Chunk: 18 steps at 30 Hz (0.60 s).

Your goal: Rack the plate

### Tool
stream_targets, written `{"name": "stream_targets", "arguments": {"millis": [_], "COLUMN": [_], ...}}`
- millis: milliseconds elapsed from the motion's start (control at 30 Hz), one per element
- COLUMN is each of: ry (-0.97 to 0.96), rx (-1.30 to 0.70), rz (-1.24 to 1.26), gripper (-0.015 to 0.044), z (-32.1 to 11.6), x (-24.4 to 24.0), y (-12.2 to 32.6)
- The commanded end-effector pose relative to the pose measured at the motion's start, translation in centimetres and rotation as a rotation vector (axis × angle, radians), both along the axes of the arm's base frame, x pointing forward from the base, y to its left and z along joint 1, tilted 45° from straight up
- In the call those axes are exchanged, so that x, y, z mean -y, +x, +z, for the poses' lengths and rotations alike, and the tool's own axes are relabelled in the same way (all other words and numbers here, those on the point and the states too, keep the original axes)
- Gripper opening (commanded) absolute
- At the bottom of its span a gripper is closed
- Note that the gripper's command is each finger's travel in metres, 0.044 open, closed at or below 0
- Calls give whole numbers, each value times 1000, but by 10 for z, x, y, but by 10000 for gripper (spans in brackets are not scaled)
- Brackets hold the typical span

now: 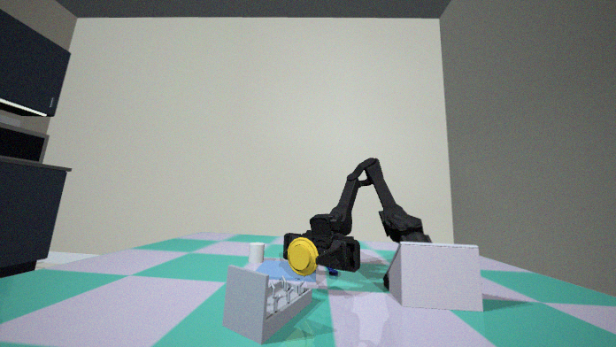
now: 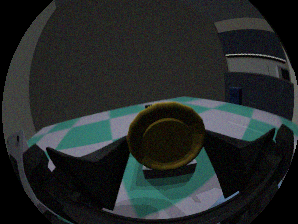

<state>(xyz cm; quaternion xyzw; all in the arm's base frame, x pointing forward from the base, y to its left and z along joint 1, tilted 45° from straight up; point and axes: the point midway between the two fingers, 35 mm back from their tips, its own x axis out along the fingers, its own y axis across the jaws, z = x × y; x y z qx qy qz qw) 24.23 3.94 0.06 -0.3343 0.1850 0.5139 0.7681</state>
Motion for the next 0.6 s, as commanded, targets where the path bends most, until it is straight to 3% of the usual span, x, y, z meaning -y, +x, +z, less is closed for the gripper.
{"name": "stream_targets", "arguments": {"millis": [0, 567], "ry": [5, 2], "rx": [14, 9], "rz": [6, 2], "gripper": [0, 0], "z": [1, -15], "x": [-1, -16], "y": [0, 12]}}
